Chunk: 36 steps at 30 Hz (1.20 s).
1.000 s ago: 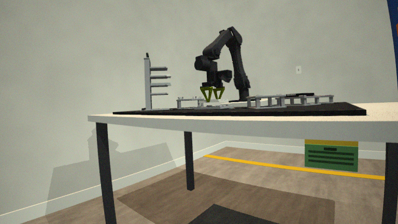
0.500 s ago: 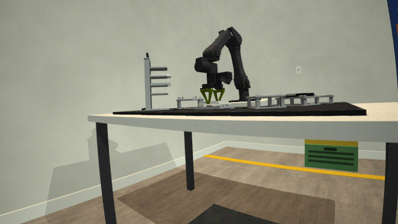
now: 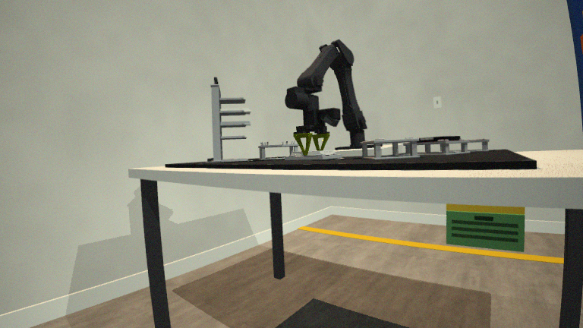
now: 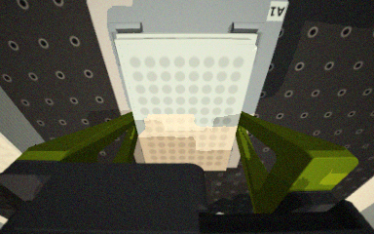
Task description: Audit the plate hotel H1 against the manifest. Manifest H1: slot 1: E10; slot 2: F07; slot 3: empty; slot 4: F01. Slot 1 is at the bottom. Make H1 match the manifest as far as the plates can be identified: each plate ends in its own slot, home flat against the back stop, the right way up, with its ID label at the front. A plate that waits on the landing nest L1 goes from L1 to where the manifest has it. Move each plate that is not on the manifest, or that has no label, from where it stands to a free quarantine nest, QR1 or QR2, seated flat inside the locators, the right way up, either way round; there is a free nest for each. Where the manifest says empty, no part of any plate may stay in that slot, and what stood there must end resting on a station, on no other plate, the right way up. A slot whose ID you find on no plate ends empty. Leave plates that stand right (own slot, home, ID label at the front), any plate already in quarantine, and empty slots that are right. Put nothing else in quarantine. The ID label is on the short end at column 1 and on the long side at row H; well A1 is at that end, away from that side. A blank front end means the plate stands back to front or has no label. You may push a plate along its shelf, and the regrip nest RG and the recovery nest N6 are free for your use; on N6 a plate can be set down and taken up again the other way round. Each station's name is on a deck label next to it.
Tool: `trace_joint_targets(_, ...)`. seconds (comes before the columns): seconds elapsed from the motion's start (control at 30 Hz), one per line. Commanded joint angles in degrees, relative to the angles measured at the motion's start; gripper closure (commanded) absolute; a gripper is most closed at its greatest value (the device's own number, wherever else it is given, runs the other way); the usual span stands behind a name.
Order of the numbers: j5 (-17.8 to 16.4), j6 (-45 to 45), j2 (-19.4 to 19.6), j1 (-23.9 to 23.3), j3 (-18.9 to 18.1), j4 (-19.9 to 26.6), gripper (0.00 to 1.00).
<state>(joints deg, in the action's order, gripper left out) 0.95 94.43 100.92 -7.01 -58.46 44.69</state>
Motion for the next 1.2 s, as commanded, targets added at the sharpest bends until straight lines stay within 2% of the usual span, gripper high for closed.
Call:
trace_joint_targets(0.0,-0.18,0.02,-0.32,-0.02,-0.19,-0.13,0.14)
trace_joint_targets(0.1,-0.18,0.02,-0.21,-0.03,-0.05,-0.39,0.14)
trace_joint_targets(0.13,-0.18,0.02,-0.21,-0.03,-0.05,-0.39,0.00)
trace_joint_targets(0.6,-0.18,0.02,-0.21,-0.03,-0.04,-0.39,0.00)
trace_joint_targets(1.07,-0.17,-0.10,-4.88,0.10,-6.12,10.35,0.00)
trace_joint_targets(1.17,-0.17,-0.11,-5.14,0.11,-6.63,11.12,0.00)
